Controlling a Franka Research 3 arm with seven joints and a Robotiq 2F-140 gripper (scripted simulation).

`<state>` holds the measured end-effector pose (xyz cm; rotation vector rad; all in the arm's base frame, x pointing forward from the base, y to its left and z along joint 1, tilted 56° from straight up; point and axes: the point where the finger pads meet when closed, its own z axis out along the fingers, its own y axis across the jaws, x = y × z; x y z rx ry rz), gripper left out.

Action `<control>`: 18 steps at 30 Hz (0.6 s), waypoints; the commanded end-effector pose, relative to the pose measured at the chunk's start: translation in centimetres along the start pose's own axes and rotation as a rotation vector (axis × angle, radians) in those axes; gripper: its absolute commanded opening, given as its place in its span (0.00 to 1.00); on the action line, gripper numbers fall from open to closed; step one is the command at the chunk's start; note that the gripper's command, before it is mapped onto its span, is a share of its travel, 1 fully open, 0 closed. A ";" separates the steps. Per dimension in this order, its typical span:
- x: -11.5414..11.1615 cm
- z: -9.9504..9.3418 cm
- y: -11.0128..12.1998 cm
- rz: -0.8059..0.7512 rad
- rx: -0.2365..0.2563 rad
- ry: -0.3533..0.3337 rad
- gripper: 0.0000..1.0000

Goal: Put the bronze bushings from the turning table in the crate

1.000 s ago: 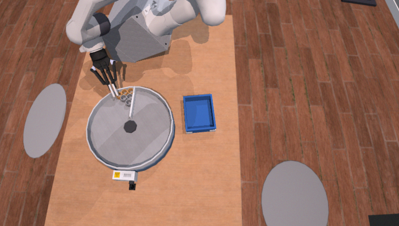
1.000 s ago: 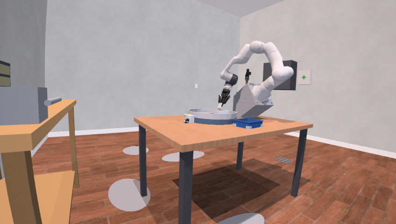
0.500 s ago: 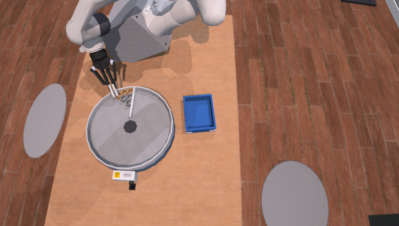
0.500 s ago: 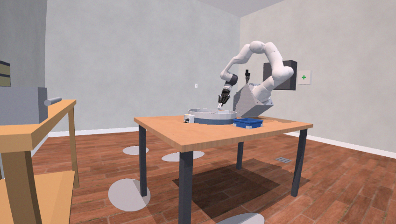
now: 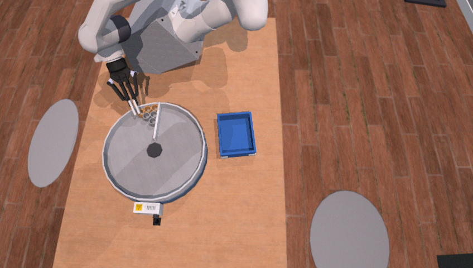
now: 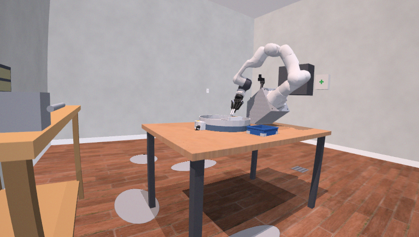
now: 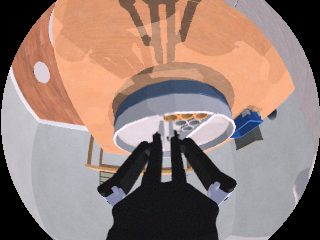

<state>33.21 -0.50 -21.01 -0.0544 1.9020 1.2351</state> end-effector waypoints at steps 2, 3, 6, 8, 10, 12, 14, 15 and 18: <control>-0.1 0.0 -0.2 -0.005 0.004 -0.002 0.06; -0.1 0.0 -0.2 -0.005 0.004 -0.002 0.06; -0.1 0.0 -0.3 -0.005 0.004 -0.002 0.06; -0.1 0.0 -0.3 -0.005 0.004 -0.002 0.06; -0.1 0.0 -0.4 -0.005 0.004 -0.002 0.06; -0.1 0.0 -0.4 -0.005 0.004 -0.002 0.06; -0.1 0.0 -0.4 -0.005 0.004 -0.002 0.06; -0.1 0.0 -0.4 -0.005 0.004 -0.002 0.06; -0.1 0.0 -0.4 -0.005 0.004 -0.002 0.06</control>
